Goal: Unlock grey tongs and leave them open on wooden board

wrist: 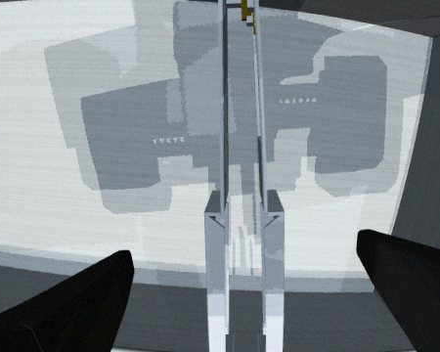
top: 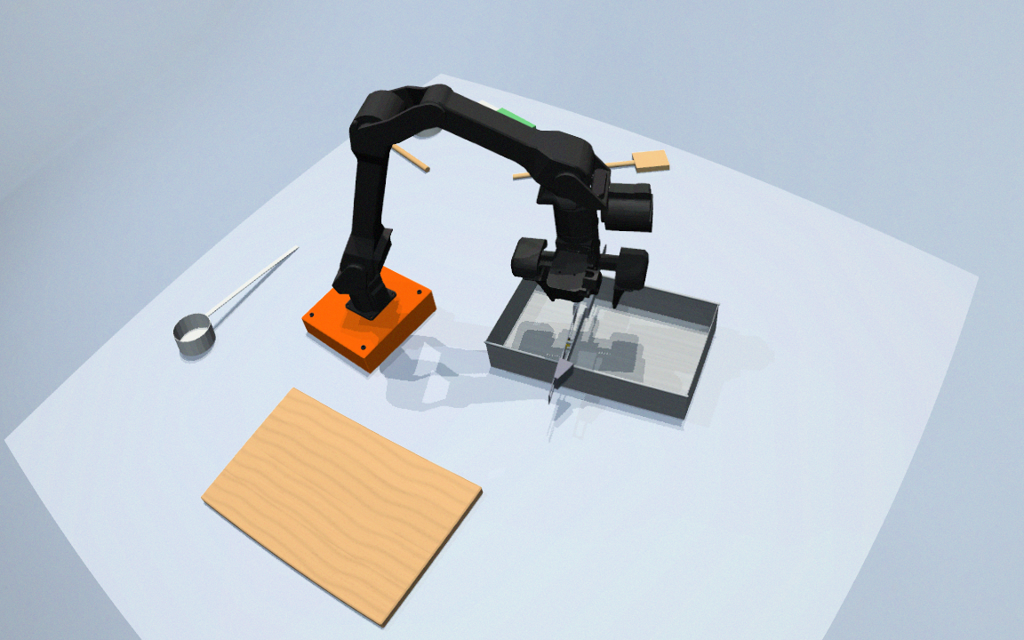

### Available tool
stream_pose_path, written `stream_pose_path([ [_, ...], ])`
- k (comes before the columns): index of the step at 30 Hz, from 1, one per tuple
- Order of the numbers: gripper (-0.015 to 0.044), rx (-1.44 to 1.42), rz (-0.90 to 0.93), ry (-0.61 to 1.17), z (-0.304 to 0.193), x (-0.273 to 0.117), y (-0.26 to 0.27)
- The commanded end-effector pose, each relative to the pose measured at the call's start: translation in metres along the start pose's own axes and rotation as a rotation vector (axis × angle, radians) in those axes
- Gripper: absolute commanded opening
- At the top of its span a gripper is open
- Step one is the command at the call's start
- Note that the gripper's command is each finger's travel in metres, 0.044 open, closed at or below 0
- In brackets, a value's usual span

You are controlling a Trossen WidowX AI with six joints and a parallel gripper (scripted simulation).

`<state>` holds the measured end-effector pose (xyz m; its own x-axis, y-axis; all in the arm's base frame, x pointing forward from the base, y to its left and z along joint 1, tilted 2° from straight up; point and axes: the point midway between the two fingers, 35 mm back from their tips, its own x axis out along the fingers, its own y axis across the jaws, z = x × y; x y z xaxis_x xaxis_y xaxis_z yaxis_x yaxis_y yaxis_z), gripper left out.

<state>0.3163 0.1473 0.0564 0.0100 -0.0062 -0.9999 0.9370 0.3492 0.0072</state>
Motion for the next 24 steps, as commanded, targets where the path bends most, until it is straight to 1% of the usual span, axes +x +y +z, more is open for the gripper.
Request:
stream_pose_path([
  [1,0.0440,0.006,-0.006,-0.005,0.001,0.010,-0.001],
  [16,0.0440,0.006,-0.006,-0.006,0.001,0.034,-0.003],
  [21,0.0440,0.006,-0.006,-0.006,0.001,0.037,-0.003],
  [24,0.0361,0.001,-0.003,0.000,0.000,0.033,-0.002],
])
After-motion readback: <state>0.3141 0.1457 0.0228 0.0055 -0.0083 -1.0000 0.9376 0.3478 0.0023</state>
